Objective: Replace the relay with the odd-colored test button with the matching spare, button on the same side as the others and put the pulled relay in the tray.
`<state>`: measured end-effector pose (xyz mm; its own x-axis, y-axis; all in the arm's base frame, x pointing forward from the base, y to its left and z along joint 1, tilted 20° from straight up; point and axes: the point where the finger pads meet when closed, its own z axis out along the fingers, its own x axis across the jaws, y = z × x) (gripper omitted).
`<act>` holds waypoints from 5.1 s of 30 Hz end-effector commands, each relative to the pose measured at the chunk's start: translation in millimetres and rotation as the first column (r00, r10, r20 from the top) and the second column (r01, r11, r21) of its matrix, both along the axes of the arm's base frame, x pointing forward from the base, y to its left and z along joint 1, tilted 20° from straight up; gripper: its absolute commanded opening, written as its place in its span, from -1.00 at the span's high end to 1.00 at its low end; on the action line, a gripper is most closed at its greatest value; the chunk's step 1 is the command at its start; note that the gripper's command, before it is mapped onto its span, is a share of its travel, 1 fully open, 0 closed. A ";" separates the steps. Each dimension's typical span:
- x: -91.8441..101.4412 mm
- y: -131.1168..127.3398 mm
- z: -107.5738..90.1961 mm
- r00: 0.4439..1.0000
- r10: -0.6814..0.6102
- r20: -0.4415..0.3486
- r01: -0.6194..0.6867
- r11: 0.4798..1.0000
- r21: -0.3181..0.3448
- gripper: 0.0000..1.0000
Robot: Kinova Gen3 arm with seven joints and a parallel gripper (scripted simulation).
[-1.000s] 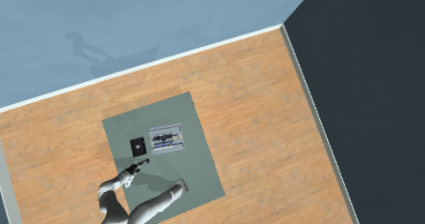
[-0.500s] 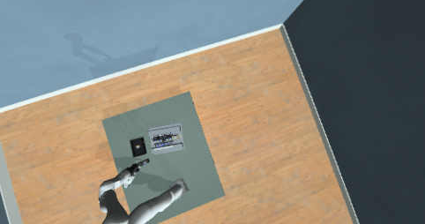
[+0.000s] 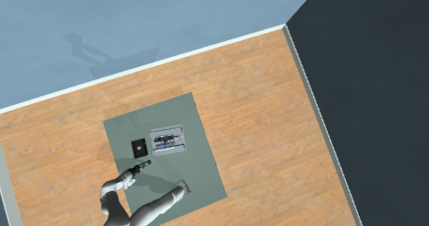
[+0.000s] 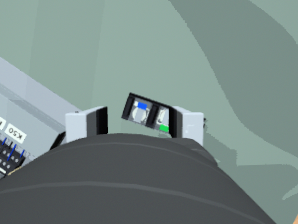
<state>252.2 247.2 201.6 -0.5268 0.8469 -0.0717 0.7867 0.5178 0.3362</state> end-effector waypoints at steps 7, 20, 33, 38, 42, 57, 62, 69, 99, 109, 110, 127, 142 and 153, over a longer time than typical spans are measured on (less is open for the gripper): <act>0.2 0.2 0.7 0.996 -0.090 -0.011 0.090 0.995 0.031 -1.00; 0.3 0.2 0.6 0.973 -0.227 -0.037 0.229 0.970 0.076 -1.00; 0.3 0.1 0.9 0.950 -0.307 -0.053 0.311 0.945 0.101 -1.00; 0.3 0.2 0.7 0.936 -0.346 -0.063 0.351 0.930 0.113 -1.00; 0.2 0.2 0.7 0.914 -0.398 -0.078 0.405 0.905 0.128 -1.00; 0.2 0.3 0.5 0.824 -0.552 -0.130 0.567 0.806 0.171 -1.00; 0.2 0.2 0.7 0.781 -0.606 -0.152 0.625 0.758 0.185 -1.00; 0.2 0.1 0.8 0.734 -0.657 -0.174 0.679 0.707 0.198 -1.00; 0.2 0.1 0.9 0.506 -0.818 -0.273 0.860 0.456 0.228 -1.00; 0.2 0.1 0.7 0.420 -0.854 -0.308 0.904 0.361 0.231 -1.00; 0.2 0.1 0.7 0.407 -0.858 -0.313 0.909 0.347 0.231 -1.00; 0.3 0.3 0.6 0.208 -0.898 -0.388 0.967 0.128 0.222 -1.00; 0.2 0.2 0.6 0.031 -0.893 -0.448 0.978 -0.066 0.199 -1.00; 0.1 0.1 0.8 -0.104 -0.865 -0.491 0.961 -0.215 0.176 -1.00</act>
<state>252.5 247.2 201.7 0.8860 0.3113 0.3437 0.3340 -0.9426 -0.0072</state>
